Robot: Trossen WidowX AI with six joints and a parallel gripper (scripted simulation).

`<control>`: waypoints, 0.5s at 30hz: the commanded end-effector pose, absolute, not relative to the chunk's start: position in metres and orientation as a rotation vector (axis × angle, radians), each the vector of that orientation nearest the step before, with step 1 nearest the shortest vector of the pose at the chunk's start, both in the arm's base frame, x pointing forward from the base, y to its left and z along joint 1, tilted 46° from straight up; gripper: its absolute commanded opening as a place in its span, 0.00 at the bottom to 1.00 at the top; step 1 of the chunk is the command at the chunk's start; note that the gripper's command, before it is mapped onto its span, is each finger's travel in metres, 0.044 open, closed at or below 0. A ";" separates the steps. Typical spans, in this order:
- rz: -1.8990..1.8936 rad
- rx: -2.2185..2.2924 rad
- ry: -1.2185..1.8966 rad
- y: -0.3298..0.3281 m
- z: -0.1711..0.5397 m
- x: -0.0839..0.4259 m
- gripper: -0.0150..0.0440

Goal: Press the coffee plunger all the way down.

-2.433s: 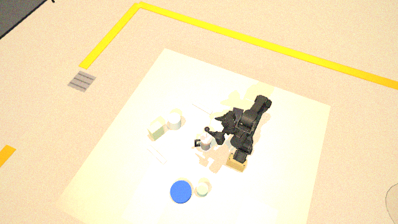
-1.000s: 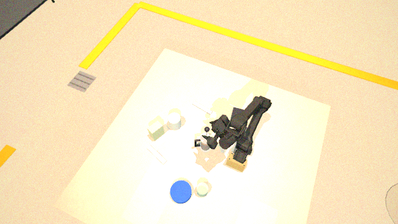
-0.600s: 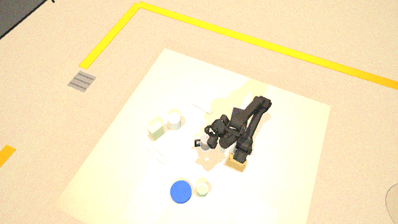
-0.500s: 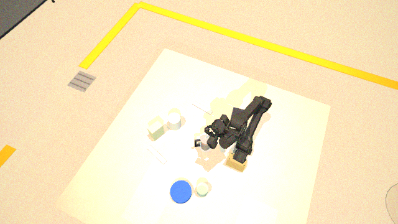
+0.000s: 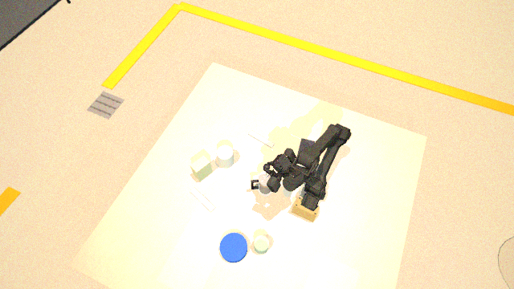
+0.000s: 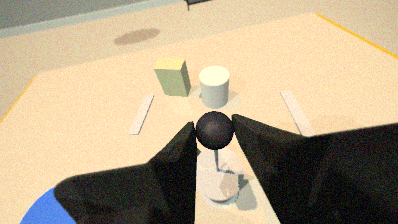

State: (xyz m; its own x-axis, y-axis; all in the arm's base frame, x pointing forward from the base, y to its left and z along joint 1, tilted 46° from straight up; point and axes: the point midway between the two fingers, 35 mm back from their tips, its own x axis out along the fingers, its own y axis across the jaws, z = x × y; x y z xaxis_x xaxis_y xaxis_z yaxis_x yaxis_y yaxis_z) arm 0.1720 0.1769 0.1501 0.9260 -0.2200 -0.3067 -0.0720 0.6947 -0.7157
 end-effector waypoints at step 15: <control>-0.089 -0.799 0.408 0.155 0.126 0.178 0.45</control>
State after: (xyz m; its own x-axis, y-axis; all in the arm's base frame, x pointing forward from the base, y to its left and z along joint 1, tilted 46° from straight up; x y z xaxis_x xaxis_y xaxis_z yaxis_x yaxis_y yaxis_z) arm 0.1769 0.1638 0.1360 0.9307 -0.2114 -0.2985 -0.0709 0.6963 -0.7143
